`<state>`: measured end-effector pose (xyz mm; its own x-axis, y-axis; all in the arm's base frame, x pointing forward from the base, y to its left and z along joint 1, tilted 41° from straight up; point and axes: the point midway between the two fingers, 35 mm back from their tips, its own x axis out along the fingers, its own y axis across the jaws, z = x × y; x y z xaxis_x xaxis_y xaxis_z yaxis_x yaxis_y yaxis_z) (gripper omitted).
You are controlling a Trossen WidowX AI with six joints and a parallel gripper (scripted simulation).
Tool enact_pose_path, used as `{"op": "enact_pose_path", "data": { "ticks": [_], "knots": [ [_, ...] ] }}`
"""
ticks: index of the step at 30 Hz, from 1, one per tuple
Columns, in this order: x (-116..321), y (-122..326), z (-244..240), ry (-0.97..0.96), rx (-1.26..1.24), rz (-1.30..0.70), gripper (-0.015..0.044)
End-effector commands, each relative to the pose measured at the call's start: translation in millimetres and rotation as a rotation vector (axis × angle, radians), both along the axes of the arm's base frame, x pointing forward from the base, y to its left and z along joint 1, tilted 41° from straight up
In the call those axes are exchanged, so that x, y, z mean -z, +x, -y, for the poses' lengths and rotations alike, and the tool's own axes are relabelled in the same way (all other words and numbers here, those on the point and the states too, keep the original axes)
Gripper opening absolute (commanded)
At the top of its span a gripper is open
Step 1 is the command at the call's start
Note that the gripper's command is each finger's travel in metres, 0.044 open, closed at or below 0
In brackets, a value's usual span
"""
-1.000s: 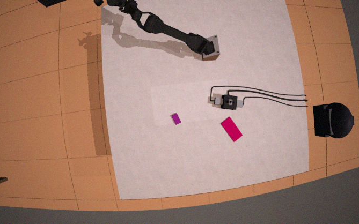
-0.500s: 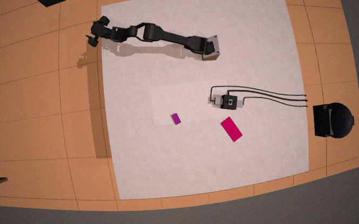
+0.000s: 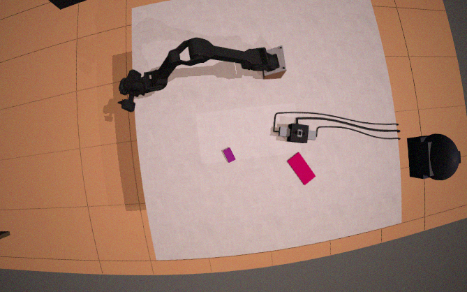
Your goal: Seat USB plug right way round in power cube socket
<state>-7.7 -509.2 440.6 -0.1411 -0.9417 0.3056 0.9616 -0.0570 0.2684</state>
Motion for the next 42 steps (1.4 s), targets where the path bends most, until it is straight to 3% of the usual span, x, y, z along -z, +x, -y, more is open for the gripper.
{"op": "enact_pose_path", "data": {
  "ticks": [1,5,14,23,33,42],
  "knots": [
    [12.8,73.7,-5.7,0.060,-0.134,-0.044,0.0440],
    [14.2,126.3,-17.6,0.109,-0.251,-0.127,0.0440],
    [79.2,261.2,-50.7,0.316,-0.482,-0.263,0.0440],
    [151.3,369.2,-118.8,0.498,-0.676,-0.481,0.0440],
    [250.9,442.2,-224.2,0.694,-0.850,-0.913,0.0440],
    [332.1,462.1,-342.2,0.780,-0.988,-1.416,0.0440]
  ]
}}
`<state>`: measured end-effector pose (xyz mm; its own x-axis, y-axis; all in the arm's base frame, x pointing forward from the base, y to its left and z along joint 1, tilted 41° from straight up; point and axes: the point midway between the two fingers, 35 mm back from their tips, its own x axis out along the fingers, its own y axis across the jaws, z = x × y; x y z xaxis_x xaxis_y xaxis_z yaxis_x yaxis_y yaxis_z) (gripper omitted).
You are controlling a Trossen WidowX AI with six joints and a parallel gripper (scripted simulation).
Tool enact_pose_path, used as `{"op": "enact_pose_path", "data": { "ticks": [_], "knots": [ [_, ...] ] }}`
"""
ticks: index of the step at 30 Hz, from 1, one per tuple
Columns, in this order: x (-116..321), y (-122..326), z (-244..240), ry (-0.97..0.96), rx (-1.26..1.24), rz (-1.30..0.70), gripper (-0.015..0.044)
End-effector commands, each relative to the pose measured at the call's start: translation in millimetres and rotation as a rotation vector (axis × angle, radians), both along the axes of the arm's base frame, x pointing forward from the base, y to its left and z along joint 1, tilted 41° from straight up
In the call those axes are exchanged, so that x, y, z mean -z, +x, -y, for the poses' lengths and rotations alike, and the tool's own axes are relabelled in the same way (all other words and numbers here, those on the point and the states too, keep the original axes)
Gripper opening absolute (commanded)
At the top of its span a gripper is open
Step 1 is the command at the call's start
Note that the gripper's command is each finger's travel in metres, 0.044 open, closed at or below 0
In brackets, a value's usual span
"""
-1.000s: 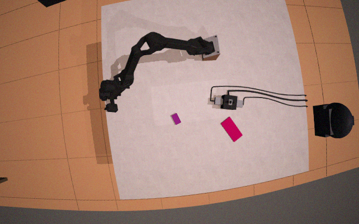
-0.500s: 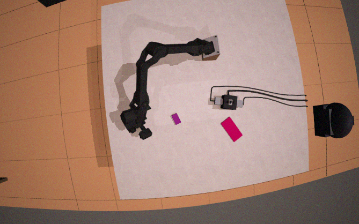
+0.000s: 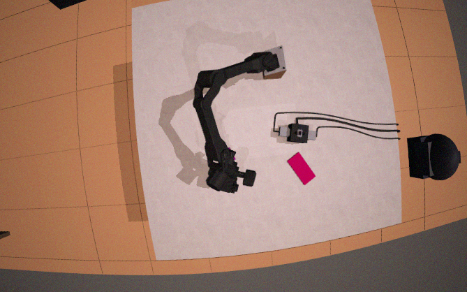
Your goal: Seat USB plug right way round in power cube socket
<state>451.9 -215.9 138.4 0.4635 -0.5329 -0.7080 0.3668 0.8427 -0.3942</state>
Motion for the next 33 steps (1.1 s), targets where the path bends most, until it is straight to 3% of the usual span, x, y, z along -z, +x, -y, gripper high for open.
{"op": "enact_pose_path", "data": {
  "ticks": [1,8,20,33],
  "knots": [
    [38.3,1.5,-62.6,-0.012,-0.170,-0.225,0.0440],
    [89.9,-26.5,-156.4,-0.087,-0.486,-0.622,0.0440],
    [133.5,-125.8,-293.0,-0.398,-1.048,-1.339,0.0440],
    [132.7,-130.3,-294.3,-0.413,-1.064,-1.362,0.0440]
  ]
}}
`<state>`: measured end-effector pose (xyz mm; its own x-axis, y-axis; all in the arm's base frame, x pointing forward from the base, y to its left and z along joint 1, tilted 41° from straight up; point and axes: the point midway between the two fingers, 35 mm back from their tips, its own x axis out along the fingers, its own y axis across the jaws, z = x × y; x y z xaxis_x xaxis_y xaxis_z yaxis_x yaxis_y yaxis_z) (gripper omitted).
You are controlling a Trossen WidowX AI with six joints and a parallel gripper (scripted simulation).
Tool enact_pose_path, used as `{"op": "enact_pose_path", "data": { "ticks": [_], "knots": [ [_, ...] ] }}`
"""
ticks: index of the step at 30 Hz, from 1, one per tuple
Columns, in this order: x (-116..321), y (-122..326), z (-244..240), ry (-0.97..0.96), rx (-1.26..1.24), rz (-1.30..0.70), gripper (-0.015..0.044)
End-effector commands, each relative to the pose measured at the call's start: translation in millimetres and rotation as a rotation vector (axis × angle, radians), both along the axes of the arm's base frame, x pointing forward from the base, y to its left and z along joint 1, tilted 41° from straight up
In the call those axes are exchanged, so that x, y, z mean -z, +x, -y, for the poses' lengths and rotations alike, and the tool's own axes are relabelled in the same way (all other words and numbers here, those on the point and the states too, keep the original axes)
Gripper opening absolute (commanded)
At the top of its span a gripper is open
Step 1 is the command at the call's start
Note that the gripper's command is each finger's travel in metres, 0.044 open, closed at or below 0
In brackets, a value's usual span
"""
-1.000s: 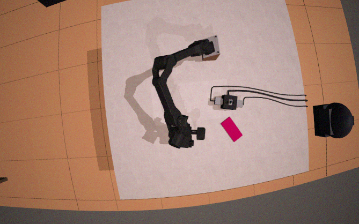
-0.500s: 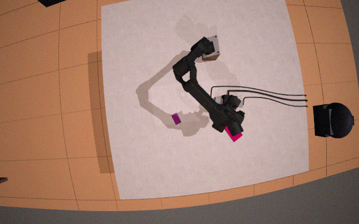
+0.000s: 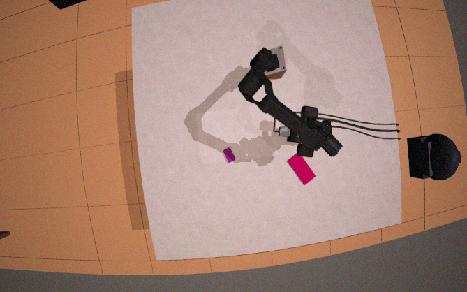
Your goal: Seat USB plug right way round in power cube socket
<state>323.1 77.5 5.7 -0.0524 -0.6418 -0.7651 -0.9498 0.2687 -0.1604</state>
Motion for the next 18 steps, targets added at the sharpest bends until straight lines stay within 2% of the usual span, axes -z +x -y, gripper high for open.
{"op": "enact_pose_path", "data": {
  "ticks": [1,18],
  "knots": [
    [0.3,-1.4,-0.6,-0.008,-0.015,-0.011,0.0440],
    [12.8,-2.3,10.2,-0.008,-0.015,-0.011,0.0440]
  ]
}}
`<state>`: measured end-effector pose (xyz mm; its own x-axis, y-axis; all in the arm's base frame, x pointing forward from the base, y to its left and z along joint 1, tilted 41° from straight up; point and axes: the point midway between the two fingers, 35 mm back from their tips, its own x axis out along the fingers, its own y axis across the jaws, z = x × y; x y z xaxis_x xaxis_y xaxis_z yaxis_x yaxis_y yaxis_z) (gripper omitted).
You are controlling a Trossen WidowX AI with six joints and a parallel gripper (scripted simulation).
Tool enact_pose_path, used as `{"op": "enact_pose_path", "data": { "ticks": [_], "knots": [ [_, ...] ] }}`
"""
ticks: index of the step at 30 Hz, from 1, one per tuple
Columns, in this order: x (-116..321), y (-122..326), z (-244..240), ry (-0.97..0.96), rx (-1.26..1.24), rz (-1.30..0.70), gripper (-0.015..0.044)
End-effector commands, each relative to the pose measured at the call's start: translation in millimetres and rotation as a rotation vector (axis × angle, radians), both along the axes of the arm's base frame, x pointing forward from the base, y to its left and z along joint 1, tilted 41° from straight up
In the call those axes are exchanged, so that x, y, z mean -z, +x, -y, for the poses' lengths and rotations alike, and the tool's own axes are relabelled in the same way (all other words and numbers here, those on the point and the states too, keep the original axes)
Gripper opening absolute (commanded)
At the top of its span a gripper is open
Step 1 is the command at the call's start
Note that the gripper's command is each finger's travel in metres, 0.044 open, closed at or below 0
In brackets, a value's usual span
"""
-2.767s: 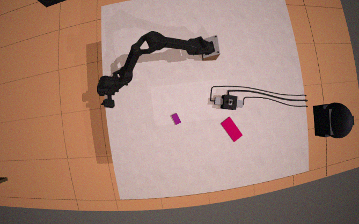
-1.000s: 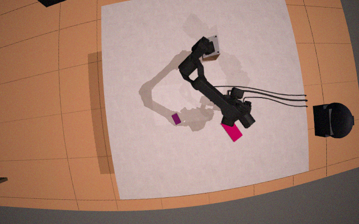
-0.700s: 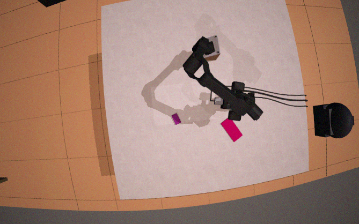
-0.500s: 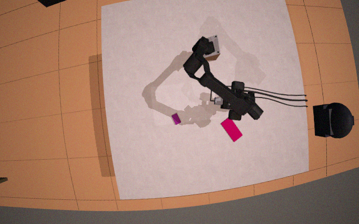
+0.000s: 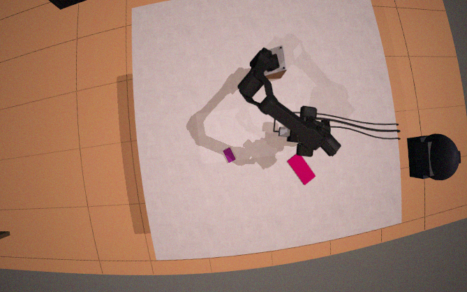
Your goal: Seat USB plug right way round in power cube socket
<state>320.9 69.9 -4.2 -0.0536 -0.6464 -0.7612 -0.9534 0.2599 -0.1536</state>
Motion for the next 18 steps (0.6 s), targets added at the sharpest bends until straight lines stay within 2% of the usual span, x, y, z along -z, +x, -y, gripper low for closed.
{"op": "enact_pose_path", "data": {
  "ticks": [1,16,18],
  "knots": [
    [3.6,-0.1,3.3,-0.003,-0.007,-0.002,0.0440],
    [12.4,-0.7,11.0,-0.003,-0.007,-0.002,0.0440],
    [11.3,-1.0,9.9,-0.001,0.000,-0.001,0.0387]
  ]
}}
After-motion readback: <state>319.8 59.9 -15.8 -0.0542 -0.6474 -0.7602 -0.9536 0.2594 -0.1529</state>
